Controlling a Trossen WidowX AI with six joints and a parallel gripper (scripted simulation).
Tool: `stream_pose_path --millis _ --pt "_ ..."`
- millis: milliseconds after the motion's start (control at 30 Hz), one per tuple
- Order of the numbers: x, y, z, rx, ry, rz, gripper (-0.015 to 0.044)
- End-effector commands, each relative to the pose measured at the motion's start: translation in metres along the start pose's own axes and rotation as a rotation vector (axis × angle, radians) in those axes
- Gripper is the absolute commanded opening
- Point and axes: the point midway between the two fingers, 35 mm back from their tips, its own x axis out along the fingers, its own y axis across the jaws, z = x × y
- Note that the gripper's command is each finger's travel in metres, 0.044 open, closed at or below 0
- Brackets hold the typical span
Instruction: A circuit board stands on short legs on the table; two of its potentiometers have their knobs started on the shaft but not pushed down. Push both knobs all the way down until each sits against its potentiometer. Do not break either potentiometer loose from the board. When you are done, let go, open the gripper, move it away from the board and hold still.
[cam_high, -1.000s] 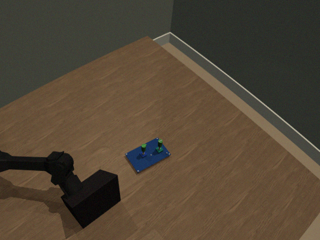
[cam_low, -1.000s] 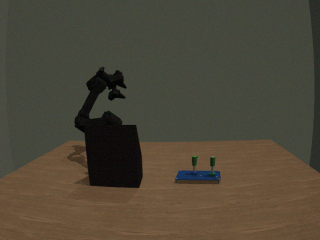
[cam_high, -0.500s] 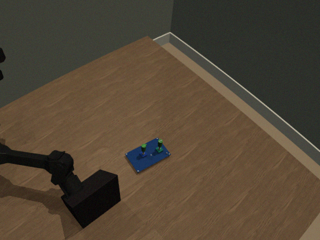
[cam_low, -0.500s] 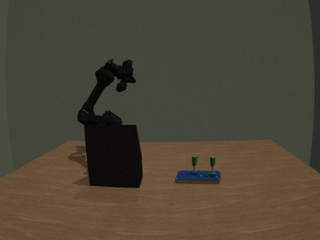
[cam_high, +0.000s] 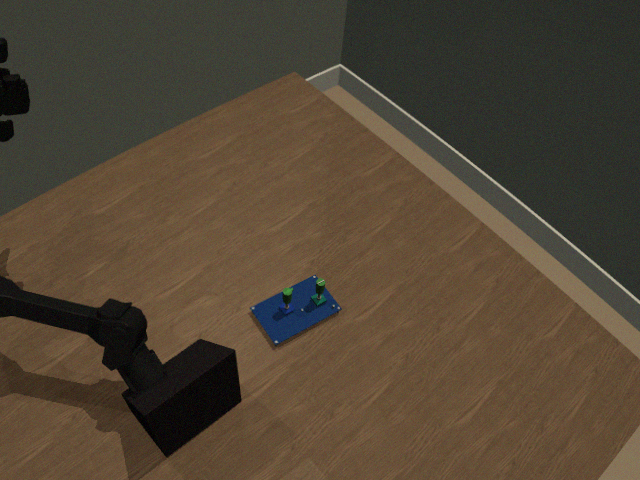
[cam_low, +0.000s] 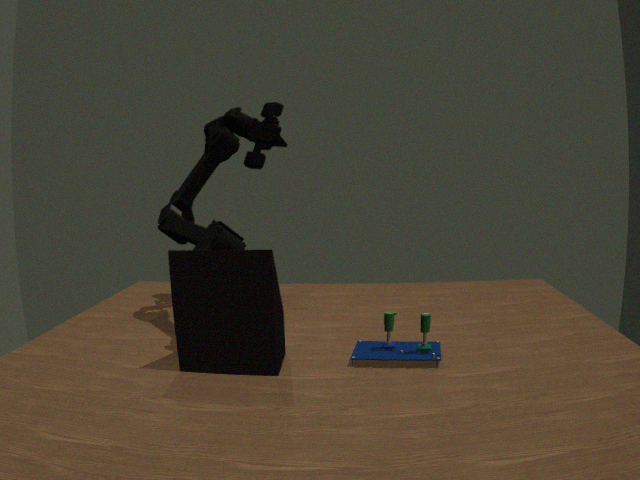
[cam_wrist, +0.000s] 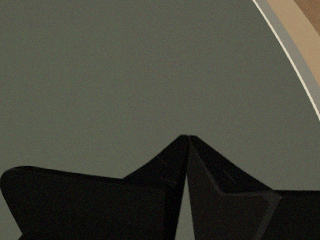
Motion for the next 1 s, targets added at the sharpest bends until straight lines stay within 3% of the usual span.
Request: stream_pose_path --millis 0,967 --pt "0.001 0.014 0.015 0.122 0.005 0.024 0.0000" --pt "0.017 0.077 0.146 1.050 -0.061 0.160 0.0000"
